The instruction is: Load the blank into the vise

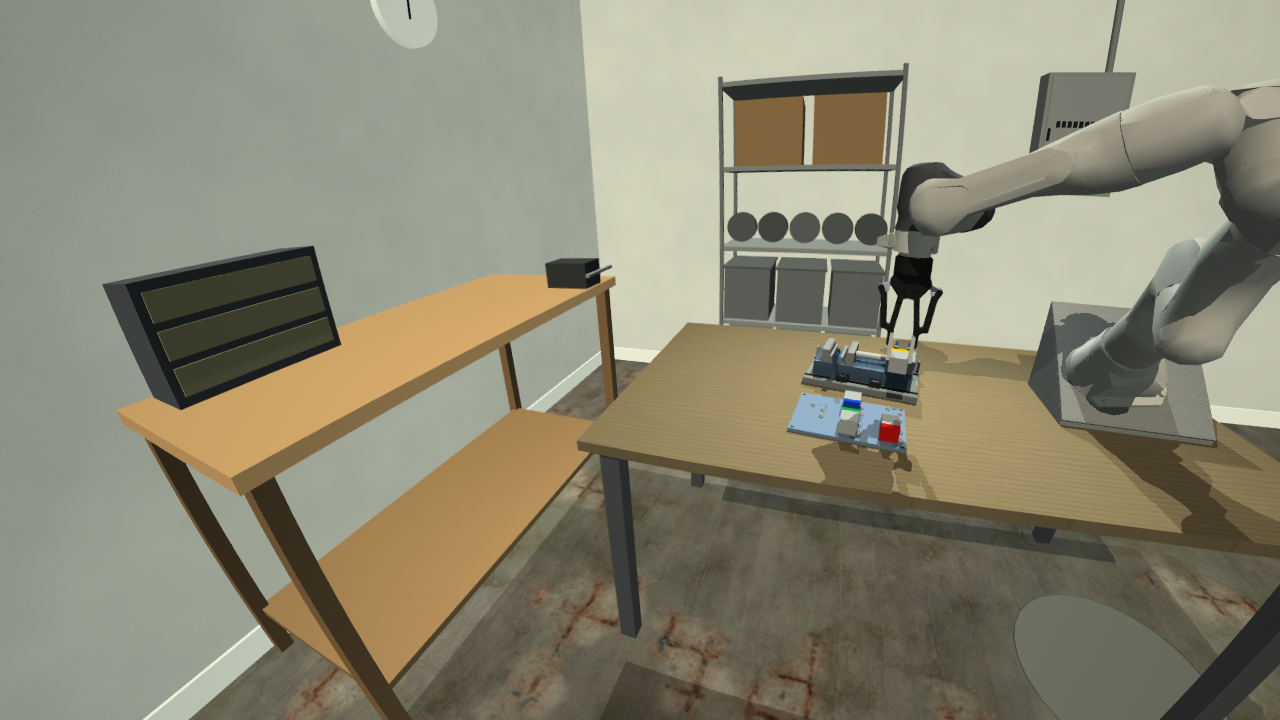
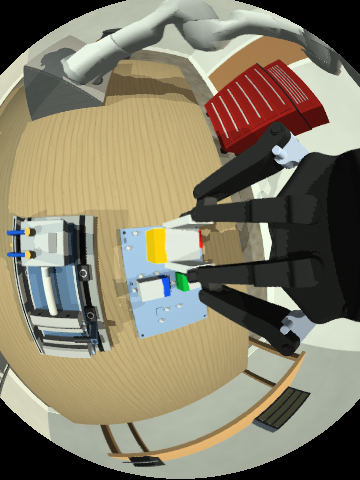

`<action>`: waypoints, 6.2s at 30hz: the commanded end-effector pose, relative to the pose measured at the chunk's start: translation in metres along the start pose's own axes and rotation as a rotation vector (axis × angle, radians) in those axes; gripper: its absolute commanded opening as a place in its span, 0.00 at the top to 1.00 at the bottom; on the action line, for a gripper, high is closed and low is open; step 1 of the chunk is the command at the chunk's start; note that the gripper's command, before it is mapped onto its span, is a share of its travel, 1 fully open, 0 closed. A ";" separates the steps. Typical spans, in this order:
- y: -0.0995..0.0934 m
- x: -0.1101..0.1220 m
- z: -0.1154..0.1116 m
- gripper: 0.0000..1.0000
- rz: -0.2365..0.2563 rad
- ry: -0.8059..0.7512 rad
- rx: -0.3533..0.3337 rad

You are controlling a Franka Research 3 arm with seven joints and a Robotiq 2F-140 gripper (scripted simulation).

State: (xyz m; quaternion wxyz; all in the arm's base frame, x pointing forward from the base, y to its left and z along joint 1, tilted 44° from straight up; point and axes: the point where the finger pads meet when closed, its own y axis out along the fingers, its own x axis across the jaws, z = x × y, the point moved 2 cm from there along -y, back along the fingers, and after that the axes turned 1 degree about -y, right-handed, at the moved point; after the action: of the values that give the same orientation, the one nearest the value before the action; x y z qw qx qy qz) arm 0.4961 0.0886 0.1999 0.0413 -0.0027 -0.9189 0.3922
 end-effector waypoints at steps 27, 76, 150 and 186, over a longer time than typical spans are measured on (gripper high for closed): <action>0.004 -0.055 0.080 1.00 0.004 0.004 0.000; 0.007 -0.148 0.207 1.00 0.004 0.004 0.000; 0.004 -0.152 0.211 1.00 0.004 0.004 0.000; 0.005 -0.151 0.208 1.00 0.004 0.004 0.000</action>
State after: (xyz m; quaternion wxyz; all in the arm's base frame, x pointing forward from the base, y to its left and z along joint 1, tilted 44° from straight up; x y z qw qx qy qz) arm 0.6285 -0.0634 0.0402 0.0436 -0.0026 -0.9189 0.3921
